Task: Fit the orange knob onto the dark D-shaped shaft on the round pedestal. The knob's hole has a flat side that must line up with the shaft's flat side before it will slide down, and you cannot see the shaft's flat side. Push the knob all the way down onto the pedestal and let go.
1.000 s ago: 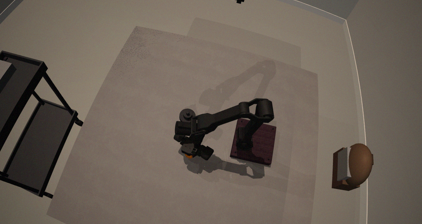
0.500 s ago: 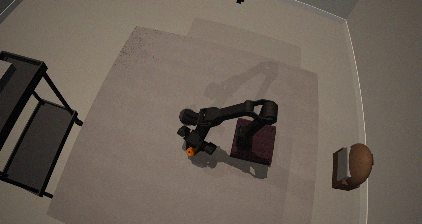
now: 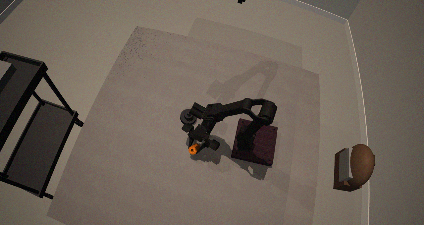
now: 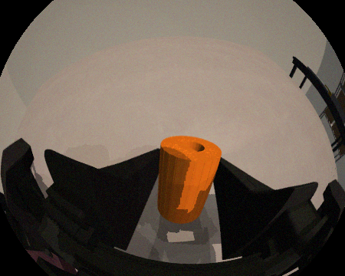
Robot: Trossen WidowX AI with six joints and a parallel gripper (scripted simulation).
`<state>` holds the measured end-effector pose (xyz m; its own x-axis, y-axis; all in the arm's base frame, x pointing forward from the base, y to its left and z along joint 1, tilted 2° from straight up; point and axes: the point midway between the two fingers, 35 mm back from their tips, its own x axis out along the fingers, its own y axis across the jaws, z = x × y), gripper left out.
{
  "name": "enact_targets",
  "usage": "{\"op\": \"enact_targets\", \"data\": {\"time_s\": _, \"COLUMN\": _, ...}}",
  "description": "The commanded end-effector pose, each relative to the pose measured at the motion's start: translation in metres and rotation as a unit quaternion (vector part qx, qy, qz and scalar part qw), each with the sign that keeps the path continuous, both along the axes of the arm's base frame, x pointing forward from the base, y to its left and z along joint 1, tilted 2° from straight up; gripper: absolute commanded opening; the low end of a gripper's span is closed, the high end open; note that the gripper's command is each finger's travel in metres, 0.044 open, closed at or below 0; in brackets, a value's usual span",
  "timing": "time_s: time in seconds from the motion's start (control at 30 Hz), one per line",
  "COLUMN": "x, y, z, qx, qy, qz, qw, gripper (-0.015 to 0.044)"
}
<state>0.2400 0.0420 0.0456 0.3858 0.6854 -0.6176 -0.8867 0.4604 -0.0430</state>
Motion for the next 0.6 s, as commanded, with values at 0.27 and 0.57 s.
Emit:
{"op": "enact_targets", "data": {"time_s": 0.27, "x": -0.007, "y": -0.011, "z": -0.004, "qx": 0.092, "qy": -0.048, "qz": 0.006, "qw": 0.995, "gripper": 0.0179}}
{"op": "enact_targets", "data": {"time_s": 0.57, "x": -0.011, "y": -0.017, "z": -0.007, "qx": 0.140, "qy": -0.073, "qz": 0.009, "qw": 0.987, "gripper": 0.0179}}
